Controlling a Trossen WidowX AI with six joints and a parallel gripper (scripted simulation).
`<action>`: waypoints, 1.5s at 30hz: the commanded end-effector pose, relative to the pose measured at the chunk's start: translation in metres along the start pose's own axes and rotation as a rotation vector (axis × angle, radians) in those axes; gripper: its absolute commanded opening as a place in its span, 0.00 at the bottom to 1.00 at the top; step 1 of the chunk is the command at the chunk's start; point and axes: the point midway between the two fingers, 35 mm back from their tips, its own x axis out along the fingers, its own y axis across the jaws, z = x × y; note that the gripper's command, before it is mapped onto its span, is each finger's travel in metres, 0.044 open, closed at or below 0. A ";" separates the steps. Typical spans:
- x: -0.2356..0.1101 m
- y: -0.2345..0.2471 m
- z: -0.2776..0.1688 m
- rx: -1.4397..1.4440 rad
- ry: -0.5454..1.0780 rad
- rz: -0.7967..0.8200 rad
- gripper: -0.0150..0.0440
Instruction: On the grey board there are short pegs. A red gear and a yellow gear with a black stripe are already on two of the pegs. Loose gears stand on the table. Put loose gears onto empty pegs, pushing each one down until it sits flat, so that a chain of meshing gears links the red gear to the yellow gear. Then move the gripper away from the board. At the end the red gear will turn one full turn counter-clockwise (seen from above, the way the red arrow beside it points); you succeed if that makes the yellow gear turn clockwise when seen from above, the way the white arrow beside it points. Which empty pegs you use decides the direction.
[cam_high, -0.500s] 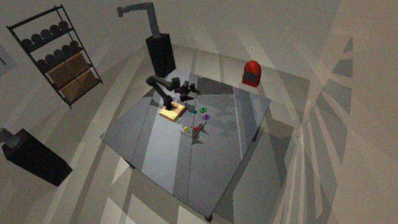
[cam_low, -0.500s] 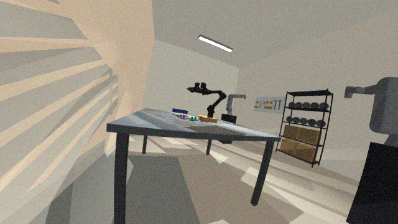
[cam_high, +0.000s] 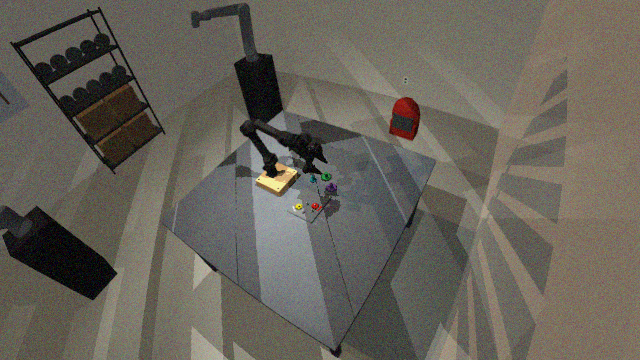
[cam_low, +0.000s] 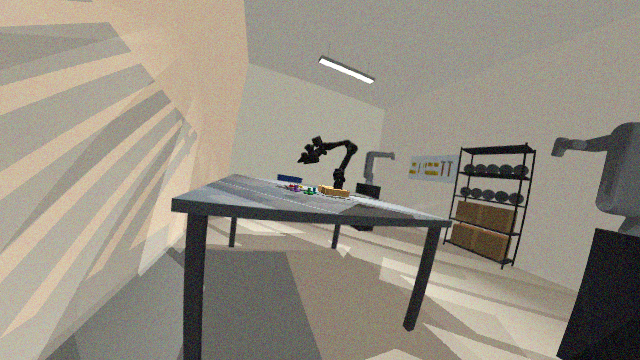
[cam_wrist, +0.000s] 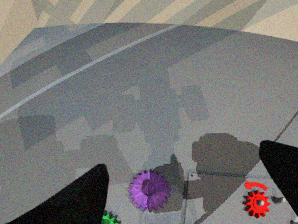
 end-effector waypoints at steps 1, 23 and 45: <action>0.017 0.038 -0.072 -0.125 0.435 0.111 1.00; 0.003 0.065 -0.136 -0.268 0.867 0.200 1.00; 0.026 0.068 -0.163 -0.269 0.868 0.200 1.00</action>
